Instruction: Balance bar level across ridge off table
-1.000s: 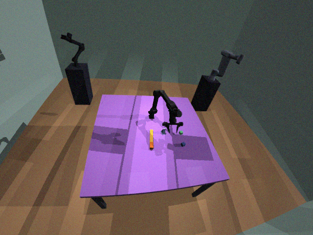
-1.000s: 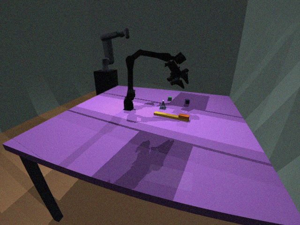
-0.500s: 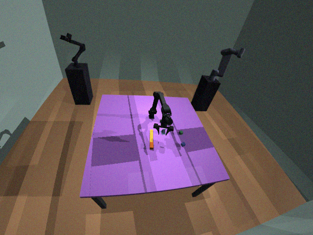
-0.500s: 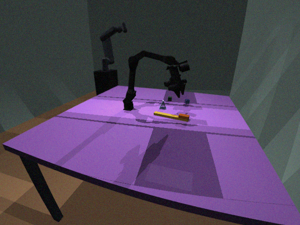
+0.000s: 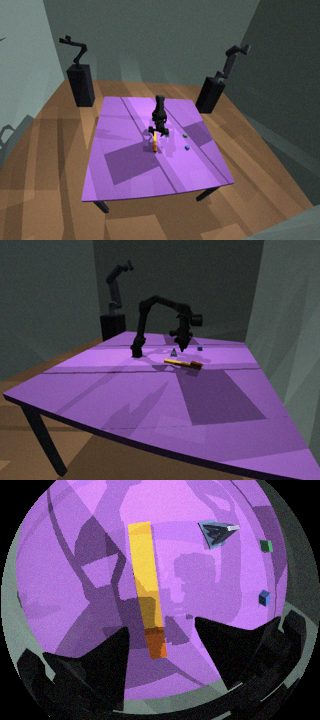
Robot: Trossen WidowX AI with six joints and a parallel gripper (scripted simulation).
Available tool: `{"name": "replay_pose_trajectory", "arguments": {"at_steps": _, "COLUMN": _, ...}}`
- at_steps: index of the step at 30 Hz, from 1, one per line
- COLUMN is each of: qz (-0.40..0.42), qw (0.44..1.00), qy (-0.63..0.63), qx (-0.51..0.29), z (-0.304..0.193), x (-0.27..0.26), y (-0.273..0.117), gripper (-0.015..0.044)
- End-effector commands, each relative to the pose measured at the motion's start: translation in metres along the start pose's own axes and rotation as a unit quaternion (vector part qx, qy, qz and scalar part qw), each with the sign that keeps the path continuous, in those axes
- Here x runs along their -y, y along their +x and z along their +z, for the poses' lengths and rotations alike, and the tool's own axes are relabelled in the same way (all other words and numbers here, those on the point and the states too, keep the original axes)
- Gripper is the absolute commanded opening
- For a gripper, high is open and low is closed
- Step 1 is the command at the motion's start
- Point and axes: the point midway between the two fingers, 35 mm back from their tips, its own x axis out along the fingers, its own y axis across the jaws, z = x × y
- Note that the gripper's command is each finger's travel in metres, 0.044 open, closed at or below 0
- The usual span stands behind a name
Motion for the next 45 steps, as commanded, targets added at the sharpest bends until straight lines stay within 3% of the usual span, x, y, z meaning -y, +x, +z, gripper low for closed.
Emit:
{"name": "replay_pose_trajectory", "arguments": {"at_steps": 1, "qz": -0.007, "qw": 1.000, "qy": -0.014, "qx": 0.027, "z": 0.006, "x": -0.012, "y": 0.003, "gripper": 0.0315}}
{"name": "replay_pose_trajectory", "arguments": {"at_steps": 7, "qz": -0.007, "qw": 1.000, "qy": -0.014, "qx": 0.027, "z": 0.006, "x": -0.012, "y": 0.010, "gripper": 0.0315}}
{"name": "replay_pose_trajectory", "arguments": {"at_steps": 16, "qz": -0.007, "qw": 1.000, "qy": -0.014, "qx": 0.027, "z": 0.009, "x": -0.011, "y": 0.065, "gripper": 0.0315}}
{"name": "replay_pose_trajectory", "arguments": {"at_steps": 45, "qz": -0.007, "qw": 1.000, "qy": -0.014, "qx": 0.027, "z": 0.011, "x": -0.011, "y": 0.092, "gripper": 0.0315}}
